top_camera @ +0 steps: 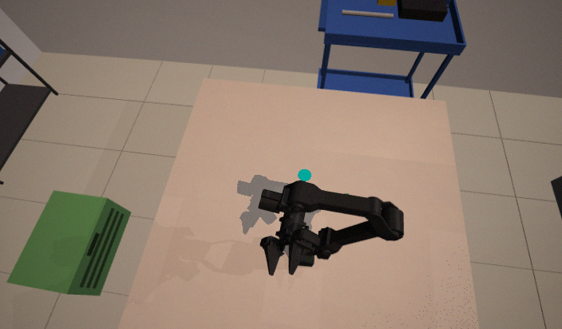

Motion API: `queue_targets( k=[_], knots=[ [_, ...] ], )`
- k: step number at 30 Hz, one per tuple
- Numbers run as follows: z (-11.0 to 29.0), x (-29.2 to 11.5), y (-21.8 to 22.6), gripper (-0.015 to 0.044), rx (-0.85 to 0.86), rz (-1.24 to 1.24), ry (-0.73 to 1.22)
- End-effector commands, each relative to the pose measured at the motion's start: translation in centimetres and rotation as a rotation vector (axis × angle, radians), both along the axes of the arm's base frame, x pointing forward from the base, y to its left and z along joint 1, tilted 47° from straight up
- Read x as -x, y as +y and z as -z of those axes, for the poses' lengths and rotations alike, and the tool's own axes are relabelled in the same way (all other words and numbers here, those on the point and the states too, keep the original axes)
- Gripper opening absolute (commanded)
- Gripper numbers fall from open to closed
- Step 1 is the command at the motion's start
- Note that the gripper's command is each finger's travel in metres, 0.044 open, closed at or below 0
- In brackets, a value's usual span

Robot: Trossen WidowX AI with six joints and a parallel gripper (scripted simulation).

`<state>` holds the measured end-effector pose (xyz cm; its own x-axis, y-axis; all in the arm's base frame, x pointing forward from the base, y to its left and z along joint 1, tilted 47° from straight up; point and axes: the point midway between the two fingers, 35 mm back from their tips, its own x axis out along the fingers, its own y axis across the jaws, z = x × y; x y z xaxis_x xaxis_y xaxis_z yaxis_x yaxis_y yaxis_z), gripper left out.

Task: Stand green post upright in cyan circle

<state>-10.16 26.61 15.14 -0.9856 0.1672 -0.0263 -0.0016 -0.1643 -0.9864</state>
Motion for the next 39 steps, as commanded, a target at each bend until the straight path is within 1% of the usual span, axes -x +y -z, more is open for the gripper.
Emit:
queue_targets(
  k=[1,3,6,7,11,17,22,26,31,35,39],
  knots=[
    [0.0,0.0,0.0,0.0374,-0.004,-0.001,-0.004],
    [0.3,-0.4,-0.1,0.0321,-0.035,-0.013,-0.039],
    [1.1,-1.7,-0.5,0.0242,-0.133,-0.054,-0.153],
    [1.3,-2.2,-0.6,0.0233,-0.162,-0.068,-0.189],
    [2.5,-4.4,-1.2,0.0233,-0.253,-0.104,-0.324],
    [5.2,-10.7,-3.3,0.0233,-0.401,-0.211,-0.631],
    [6.9,-16.3,-6.1,0.0233,-0.458,-0.342,-0.872],
    [7.7,-20.9,-9.1,0.0233,-0.456,-0.476,-1.038],
    [7.8,-26.3,-14.0,0.0233,-0.394,-0.673,-1.194],
    [6.9,-30.0,-18.7,0.0233,-0.299,-0.844,-1.263],
    [5.3,-32.8,-23.9,0.0233,-0.173,-1.017,-1.271]
  ],
)
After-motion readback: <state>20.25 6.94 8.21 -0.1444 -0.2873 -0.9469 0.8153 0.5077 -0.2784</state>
